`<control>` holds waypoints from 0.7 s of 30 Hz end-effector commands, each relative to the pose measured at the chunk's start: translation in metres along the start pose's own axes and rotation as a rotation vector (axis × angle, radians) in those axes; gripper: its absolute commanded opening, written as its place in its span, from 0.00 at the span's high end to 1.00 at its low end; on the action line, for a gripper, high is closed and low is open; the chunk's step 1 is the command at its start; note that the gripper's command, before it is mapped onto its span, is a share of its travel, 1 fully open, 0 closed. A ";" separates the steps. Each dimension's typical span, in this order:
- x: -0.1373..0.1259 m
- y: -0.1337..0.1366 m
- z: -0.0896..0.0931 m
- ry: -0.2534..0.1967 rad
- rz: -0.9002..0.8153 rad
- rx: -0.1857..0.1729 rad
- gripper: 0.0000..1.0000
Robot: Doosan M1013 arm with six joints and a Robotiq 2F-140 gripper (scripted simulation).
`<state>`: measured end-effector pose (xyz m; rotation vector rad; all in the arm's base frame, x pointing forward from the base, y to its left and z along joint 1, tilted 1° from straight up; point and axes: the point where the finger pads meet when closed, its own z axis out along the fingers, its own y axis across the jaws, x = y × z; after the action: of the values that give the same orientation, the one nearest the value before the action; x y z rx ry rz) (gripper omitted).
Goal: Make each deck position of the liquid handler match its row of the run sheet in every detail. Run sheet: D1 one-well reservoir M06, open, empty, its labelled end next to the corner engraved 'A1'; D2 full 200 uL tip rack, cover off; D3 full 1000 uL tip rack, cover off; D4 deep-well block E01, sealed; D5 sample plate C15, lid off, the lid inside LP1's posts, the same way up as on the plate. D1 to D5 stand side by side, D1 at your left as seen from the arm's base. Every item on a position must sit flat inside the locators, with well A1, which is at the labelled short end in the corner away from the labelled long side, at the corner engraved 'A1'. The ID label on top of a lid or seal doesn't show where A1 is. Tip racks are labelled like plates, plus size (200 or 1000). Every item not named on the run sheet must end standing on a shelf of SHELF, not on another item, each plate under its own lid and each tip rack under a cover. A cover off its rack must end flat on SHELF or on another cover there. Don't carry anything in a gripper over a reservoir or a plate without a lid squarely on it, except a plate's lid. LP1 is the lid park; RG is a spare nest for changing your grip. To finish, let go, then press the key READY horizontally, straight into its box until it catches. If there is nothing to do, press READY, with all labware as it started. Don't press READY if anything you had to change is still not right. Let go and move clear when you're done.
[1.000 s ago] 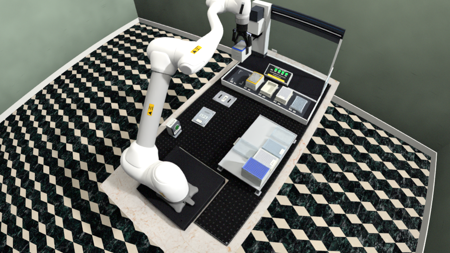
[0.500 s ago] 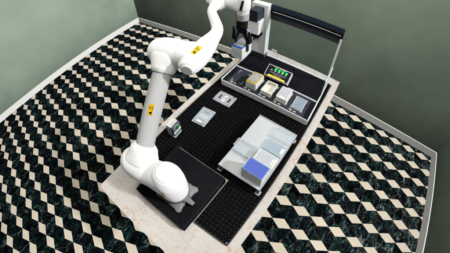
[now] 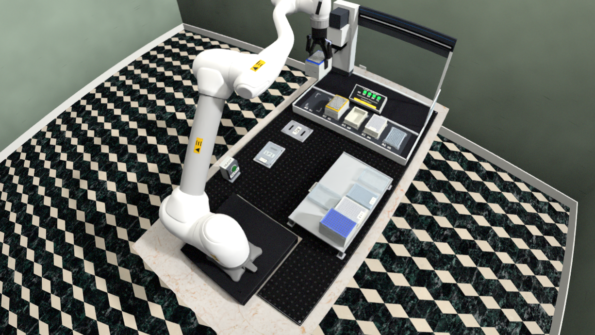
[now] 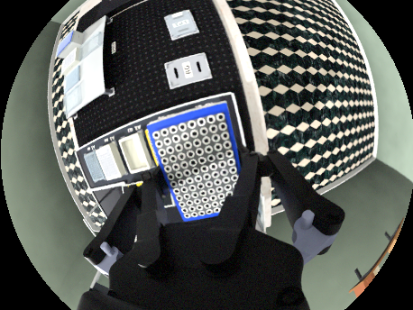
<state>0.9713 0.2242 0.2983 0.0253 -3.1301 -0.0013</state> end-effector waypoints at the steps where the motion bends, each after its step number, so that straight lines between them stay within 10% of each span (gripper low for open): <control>1: 0.017 0.001 -0.002 -0.003 0.000 -0.001 0.90; 21: 0.107 0.003 -0.002 -0.003 0.000 -0.001 0.90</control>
<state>0.8773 0.2253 0.2994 0.0257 -3.1298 -0.0010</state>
